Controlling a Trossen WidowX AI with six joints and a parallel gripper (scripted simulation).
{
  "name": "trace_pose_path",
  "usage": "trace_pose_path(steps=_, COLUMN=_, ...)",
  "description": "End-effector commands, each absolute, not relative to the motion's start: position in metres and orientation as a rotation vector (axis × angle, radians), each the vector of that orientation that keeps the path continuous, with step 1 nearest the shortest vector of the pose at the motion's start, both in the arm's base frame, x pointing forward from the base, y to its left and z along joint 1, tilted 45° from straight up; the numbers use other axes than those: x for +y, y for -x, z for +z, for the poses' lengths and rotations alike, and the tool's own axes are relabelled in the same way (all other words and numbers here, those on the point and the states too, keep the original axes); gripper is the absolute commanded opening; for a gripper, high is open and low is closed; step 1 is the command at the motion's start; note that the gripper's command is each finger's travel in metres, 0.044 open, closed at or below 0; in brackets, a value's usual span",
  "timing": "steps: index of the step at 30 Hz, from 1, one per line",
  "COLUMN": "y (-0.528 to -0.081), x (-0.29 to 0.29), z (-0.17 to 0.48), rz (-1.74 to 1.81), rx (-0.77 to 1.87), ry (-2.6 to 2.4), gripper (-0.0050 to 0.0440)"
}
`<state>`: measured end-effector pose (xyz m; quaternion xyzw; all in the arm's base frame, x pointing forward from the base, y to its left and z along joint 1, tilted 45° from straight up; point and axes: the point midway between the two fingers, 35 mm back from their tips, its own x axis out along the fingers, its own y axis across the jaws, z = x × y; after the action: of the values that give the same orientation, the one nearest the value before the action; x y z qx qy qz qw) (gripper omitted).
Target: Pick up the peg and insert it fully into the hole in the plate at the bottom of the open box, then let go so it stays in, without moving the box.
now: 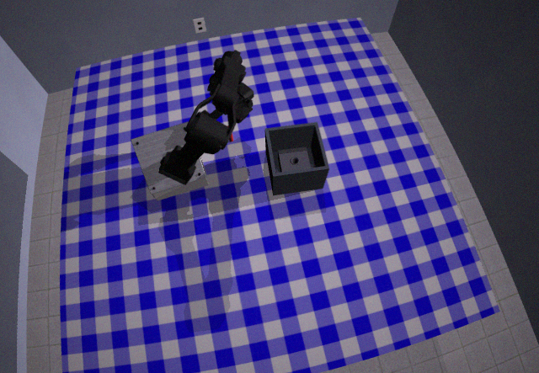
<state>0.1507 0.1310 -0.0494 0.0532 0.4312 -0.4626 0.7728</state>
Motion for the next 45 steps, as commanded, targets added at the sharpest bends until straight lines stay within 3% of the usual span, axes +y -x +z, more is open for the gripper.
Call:
trace_pose_path(steps=1, y=-0.152, x=0.124, z=-0.055, rz=-1.002, rx=0.932, ry=-0.101, gripper=0.044)
trace_pose_path(steps=41, y=-0.162, x=0.088, z=-0.093, rz=-1.003, rx=0.932, ry=-0.101, gripper=0.044)
trace_pose_path(steps=45, y=-0.162, x=0.088, z=-0.093, rz=-1.003, rx=0.932, ry=-0.101, gripper=0.0344)
